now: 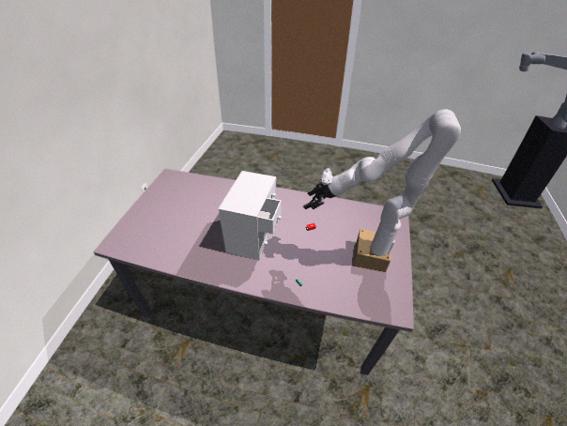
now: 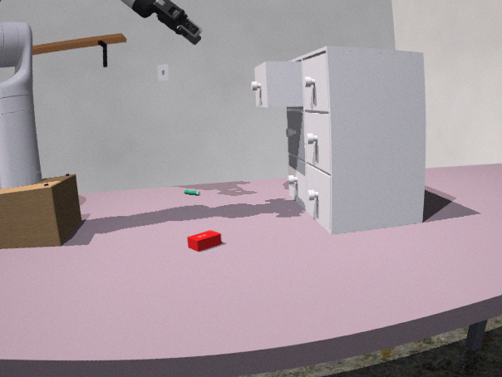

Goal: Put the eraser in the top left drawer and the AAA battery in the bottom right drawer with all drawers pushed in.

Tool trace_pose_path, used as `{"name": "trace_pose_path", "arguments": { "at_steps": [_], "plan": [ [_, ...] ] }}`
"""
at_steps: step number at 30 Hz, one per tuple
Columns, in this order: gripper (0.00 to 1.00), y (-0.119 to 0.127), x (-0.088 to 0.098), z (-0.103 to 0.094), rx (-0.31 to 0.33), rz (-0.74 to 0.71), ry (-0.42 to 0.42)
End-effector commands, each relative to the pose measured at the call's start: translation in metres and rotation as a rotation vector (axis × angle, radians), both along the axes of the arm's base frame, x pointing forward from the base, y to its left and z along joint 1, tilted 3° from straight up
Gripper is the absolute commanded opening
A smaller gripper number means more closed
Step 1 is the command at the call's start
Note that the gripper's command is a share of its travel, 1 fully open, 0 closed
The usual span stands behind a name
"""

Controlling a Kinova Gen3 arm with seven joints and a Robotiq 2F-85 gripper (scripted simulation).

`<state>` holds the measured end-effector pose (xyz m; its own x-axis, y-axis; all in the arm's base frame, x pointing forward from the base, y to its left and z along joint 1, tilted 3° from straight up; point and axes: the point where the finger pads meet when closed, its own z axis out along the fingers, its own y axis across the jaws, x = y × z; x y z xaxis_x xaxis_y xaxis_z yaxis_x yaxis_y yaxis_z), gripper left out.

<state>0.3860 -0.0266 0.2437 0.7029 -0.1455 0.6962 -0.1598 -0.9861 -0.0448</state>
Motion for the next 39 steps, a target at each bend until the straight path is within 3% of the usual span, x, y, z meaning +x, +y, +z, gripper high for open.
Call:
{"name": "trace_pose_path", "arguments": {
  "at_steps": [1,26,39],
  "plan": [
    [1.00,0.0024,0.0010,0.0014,0.001,0.007,0.001],
    [1.00,0.0016,0.0012,0.0047,0.011,0.009,0.074],
    [1.00,0.0015,0.0013,0.0083,0.024,0.013,0.158]
  ]
}}
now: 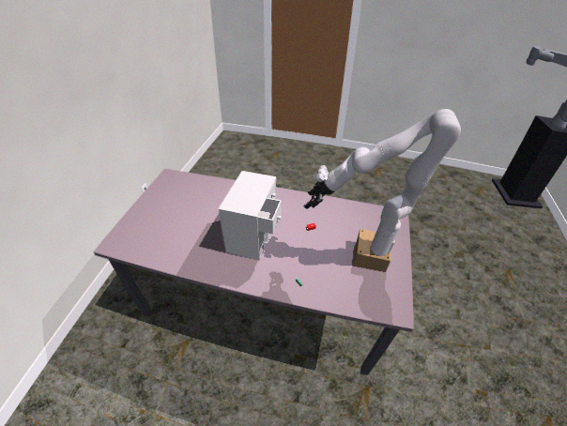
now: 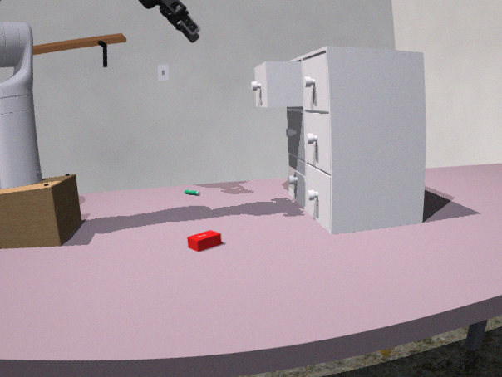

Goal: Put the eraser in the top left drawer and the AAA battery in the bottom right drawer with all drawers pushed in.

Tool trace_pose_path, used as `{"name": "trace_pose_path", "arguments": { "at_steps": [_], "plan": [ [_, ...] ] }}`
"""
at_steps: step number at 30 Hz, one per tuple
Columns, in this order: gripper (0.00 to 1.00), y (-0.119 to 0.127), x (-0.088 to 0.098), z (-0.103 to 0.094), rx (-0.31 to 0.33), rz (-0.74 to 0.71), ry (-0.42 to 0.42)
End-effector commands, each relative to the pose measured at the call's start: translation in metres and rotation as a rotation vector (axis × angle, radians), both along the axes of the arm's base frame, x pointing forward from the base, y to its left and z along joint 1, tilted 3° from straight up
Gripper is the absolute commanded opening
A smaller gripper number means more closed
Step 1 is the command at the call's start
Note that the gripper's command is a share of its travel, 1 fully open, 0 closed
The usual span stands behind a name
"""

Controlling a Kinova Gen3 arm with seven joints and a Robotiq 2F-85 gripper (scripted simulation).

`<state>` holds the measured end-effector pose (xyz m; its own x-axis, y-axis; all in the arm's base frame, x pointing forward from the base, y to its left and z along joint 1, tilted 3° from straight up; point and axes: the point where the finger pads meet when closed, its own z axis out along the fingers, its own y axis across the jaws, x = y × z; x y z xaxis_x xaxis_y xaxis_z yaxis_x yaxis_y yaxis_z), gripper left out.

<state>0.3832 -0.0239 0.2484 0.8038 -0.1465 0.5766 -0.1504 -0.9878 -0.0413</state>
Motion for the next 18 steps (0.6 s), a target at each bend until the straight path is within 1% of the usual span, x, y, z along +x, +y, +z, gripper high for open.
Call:
{"name": "trace_pose_path", "arguments": {
  "at_steps": [1,9,11,18],
  "plan": [
    [1.00,-0.0012,0.0041,0.0040,0.005,-0.003,0.013],
    [1.00,-0.0012,0.0042,0.0077,0.018,0.001,0.094],
    [1.00,-0.0012,0.0042,0.0077,0.018,0.001,0.094],
    [1.00,-0.0012,0.0043,0.0112,0.029,0.005,0.168]
  ]
}}
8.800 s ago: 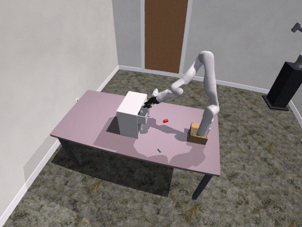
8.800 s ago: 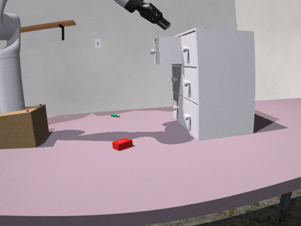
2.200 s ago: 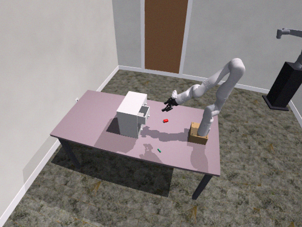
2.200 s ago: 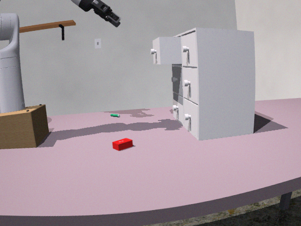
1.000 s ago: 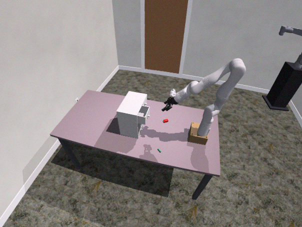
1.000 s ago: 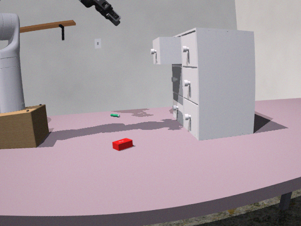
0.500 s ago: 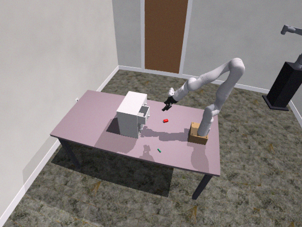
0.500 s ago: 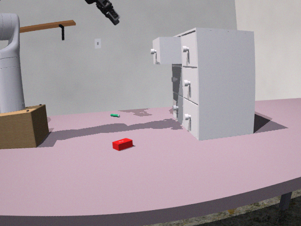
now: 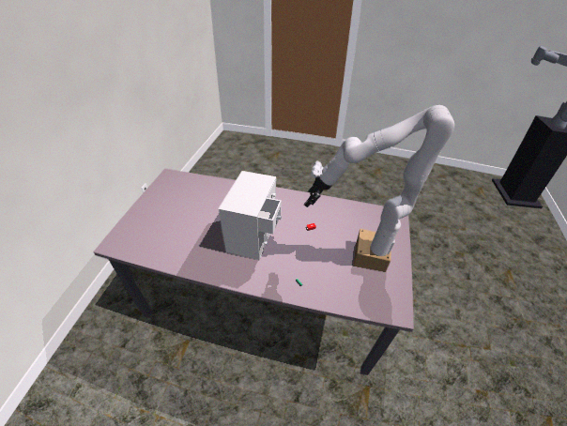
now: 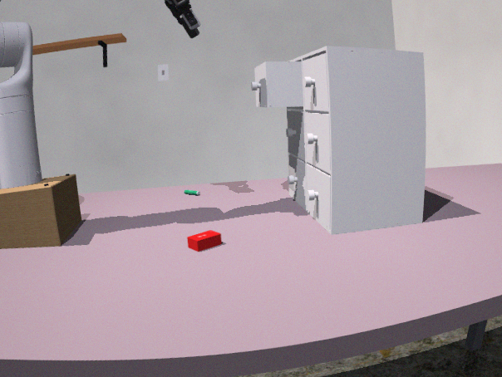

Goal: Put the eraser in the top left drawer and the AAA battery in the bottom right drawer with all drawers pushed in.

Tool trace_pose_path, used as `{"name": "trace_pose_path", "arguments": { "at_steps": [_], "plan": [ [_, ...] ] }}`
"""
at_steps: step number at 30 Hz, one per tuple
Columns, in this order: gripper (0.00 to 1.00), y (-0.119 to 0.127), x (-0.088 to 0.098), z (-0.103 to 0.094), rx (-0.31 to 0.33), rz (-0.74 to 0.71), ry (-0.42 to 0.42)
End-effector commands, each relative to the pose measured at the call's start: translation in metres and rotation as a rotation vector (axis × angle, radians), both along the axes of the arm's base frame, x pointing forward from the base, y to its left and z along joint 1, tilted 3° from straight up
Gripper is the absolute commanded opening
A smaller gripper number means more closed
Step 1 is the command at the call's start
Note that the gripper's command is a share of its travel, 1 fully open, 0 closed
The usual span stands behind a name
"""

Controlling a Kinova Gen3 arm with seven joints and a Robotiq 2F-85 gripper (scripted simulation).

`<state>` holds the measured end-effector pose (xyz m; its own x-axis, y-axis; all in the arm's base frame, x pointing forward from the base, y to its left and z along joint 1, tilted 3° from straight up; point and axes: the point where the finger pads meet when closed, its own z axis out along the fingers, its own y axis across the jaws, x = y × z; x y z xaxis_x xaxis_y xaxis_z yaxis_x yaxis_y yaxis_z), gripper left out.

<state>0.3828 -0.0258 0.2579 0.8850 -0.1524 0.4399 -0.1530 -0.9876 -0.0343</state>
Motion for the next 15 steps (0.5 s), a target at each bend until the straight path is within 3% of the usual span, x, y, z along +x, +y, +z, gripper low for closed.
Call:
{"name": "trace_pose_path", "arguments": {
  "at_steps": [1,15],
  "plan": [
    [1.00,0.0007,0.0048,0.0022,0.014,0.001,0.021],
    [1.00,0.0004,0.0049,0.0082,0.034,0.006,0.148]
  ]
}}
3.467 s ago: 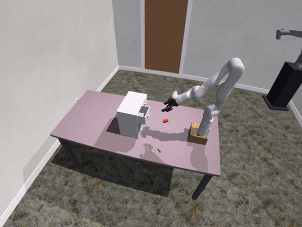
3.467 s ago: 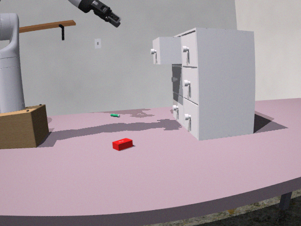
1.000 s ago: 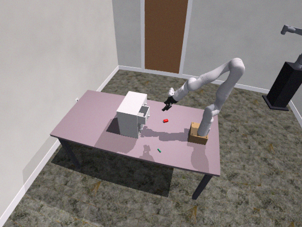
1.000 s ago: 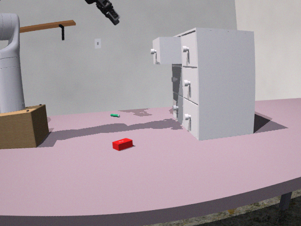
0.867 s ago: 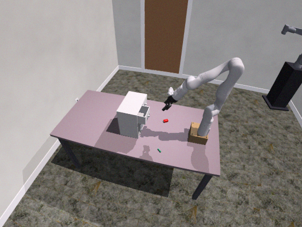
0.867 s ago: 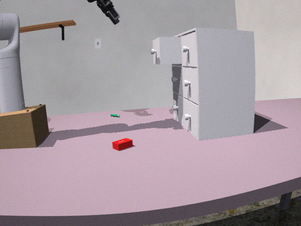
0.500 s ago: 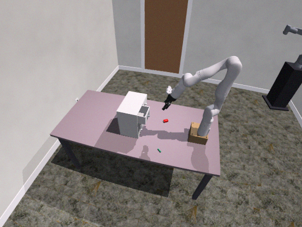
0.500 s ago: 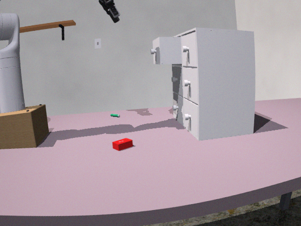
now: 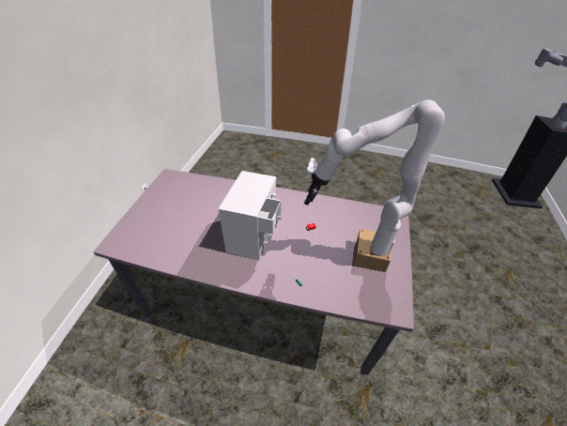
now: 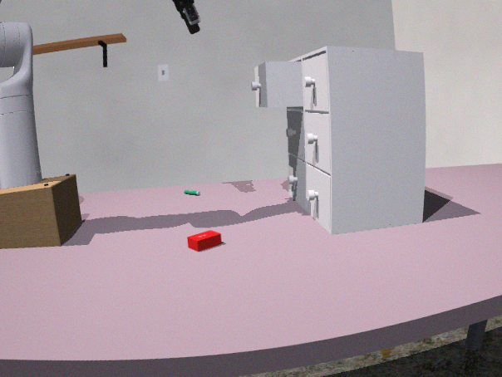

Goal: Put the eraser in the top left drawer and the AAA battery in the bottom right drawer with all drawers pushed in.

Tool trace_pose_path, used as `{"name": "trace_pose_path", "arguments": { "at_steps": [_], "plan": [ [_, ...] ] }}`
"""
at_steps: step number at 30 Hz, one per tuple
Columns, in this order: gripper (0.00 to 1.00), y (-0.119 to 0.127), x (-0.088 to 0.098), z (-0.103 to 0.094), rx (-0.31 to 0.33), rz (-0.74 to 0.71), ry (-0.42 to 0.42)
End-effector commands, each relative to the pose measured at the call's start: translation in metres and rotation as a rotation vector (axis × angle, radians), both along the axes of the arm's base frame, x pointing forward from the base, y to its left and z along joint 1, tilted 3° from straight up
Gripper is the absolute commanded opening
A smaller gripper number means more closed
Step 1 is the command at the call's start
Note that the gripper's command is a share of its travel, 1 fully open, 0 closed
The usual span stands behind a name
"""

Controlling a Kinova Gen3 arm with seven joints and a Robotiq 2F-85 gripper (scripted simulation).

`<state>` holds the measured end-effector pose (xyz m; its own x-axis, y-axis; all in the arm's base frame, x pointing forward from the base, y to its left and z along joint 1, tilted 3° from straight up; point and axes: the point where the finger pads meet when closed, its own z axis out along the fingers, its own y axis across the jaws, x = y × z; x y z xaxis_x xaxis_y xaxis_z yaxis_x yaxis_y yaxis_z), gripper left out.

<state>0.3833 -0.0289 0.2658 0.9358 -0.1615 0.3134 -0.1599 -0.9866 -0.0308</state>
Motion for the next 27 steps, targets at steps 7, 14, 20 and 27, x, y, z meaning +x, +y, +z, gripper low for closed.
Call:
{"name": "trace_pose_path", "arguments": {
  "at_steps": [7,14,20,27],
  "plan": [
    [1.00,0.0033,0.0046,0.0035,0.028,0.010,0.083],
    [1.00,0.0032,0.0046,0.0057,0.035,0.012,0.130],
    [1.00,0.0031,0.0047,0.0081,0.043,0.014,0.182],
    [1.00,0.0029,0.0048,0.0105,0.051,0.016,0.234]
  ]
}}
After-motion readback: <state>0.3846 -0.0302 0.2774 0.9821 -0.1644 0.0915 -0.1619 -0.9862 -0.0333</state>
